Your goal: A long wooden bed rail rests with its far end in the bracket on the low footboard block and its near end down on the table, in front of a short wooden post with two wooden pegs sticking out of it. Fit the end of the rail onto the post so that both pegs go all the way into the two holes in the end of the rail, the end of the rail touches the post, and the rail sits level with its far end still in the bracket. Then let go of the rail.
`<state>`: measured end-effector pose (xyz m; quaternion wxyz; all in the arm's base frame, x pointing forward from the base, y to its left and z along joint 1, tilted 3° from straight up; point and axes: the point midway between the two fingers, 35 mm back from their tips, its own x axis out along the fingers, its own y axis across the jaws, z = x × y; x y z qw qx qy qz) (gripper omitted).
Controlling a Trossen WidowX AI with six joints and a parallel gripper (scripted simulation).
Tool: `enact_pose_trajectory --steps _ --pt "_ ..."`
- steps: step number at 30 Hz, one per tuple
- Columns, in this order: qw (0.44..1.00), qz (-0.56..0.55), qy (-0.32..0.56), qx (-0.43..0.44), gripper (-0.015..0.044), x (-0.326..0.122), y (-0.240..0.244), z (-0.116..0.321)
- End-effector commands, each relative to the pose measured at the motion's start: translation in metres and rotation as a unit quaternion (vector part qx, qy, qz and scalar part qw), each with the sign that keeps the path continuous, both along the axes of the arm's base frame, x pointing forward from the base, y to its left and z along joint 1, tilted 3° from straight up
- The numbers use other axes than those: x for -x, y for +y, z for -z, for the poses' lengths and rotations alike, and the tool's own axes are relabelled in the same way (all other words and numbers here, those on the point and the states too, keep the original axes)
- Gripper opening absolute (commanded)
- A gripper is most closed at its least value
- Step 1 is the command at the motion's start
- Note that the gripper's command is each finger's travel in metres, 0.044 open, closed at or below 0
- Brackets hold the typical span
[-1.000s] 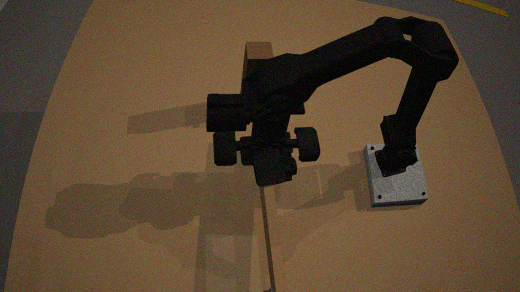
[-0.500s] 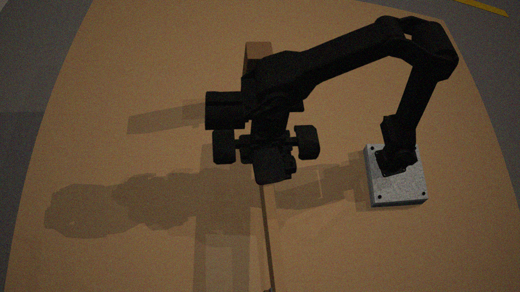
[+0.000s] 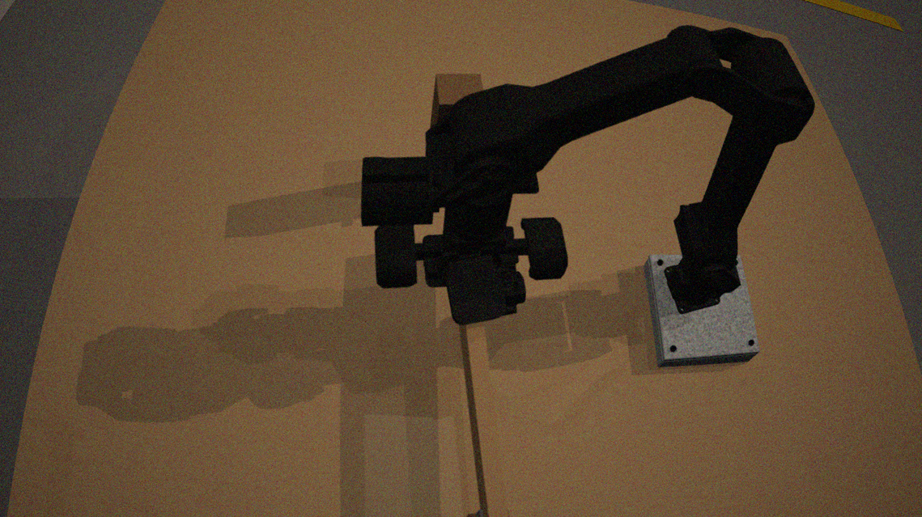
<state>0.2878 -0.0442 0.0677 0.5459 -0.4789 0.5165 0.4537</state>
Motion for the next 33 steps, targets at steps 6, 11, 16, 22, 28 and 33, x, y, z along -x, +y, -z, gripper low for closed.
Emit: enact_pose_trajectory --steps 6,11,16,22,28,33 --pt "1.000 -0.002 -0.015 0.000 0.0000 -0.006 0.000 -0.013" --pt "1.000 -0.002 -0.015 0.000 0.0000 -0.006 0.000 -0.015" --pt "1.000 -0.002 -0.015 0.000 0.0000 -0.006 0.000 -0.018" --pt "1.000 -0.002 -0.015 0.000 0.0000 -0.005 0.000 -0.021" --pt "1.000 -0.002 -0.015 0.000 0.0000 -0.005 0.000 -0.024" --pt "1.000 -0.002 -0.015 0.000 0.0000 -0.005 0.000 -0.023"
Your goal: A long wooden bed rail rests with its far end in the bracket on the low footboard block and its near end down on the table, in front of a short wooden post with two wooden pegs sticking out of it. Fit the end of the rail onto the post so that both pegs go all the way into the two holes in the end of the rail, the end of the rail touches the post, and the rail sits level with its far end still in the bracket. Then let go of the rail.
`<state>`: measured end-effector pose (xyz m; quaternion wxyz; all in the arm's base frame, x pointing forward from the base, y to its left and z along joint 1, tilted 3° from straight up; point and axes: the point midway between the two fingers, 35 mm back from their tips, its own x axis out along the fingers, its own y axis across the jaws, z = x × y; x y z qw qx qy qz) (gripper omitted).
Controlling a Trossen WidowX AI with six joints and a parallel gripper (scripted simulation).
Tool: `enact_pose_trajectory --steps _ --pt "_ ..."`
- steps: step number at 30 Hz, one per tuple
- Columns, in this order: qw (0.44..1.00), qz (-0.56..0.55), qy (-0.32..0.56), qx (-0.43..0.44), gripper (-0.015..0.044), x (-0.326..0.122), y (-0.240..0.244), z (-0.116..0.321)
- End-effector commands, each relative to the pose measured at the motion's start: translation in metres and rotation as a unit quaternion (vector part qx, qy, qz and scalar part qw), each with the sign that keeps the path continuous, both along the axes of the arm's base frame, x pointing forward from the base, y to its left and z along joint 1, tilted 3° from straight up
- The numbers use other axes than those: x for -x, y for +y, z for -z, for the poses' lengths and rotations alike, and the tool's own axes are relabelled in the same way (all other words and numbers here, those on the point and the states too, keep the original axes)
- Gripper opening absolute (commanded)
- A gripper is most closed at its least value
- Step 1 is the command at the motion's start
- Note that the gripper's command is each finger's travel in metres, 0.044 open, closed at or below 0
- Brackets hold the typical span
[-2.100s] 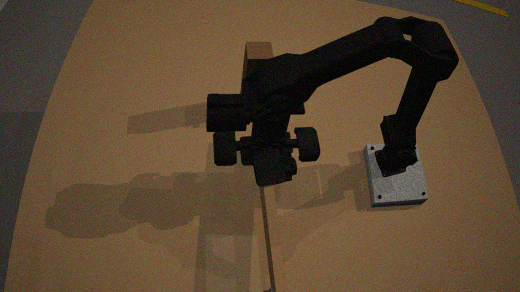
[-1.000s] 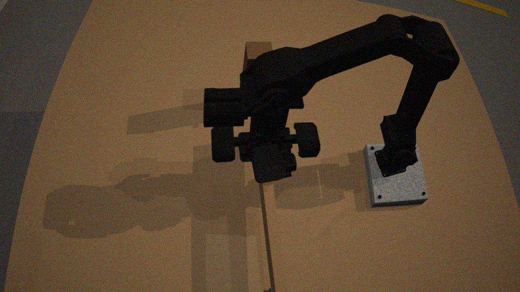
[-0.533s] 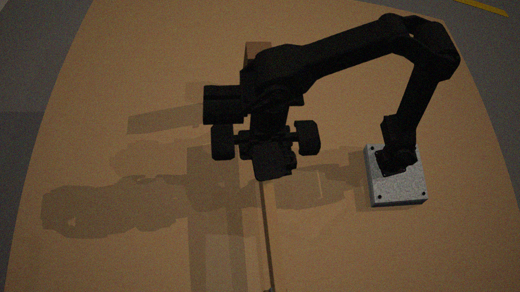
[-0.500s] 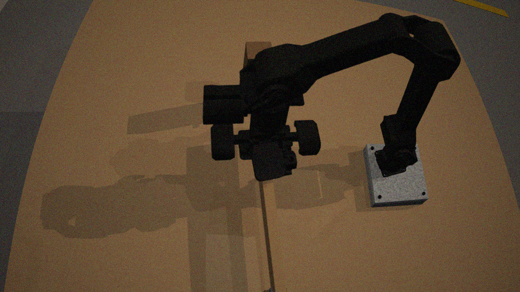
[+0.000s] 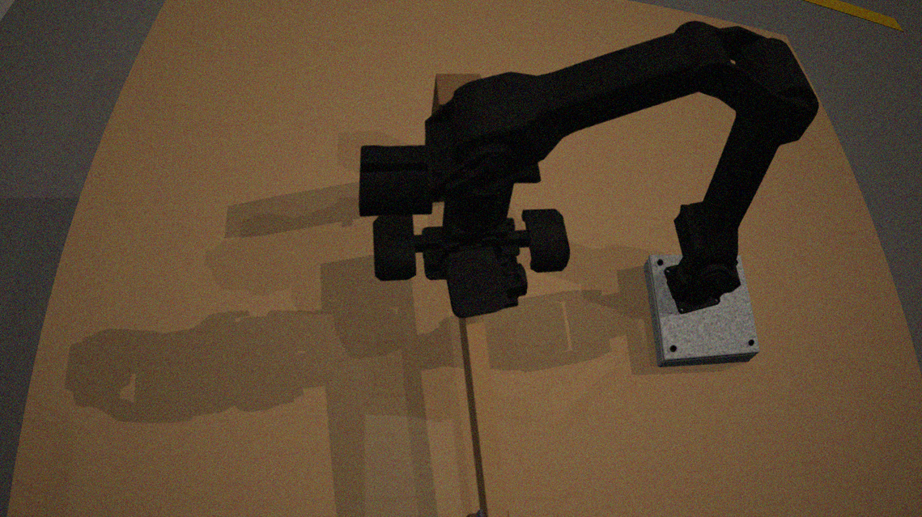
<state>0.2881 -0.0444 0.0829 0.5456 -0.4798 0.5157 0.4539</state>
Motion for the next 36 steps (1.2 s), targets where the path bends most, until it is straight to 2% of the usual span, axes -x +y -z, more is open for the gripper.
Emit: enact_pose_trajectory --steps 1,36 --pt "1.000 -0.001 -0.014 -0.001 0.0000 -0.0048 0.0000 -0.0071" --pt "1.000 -0.001 -0.014 -0.001 0.0000 0.0004 0.0007 -0.0019"
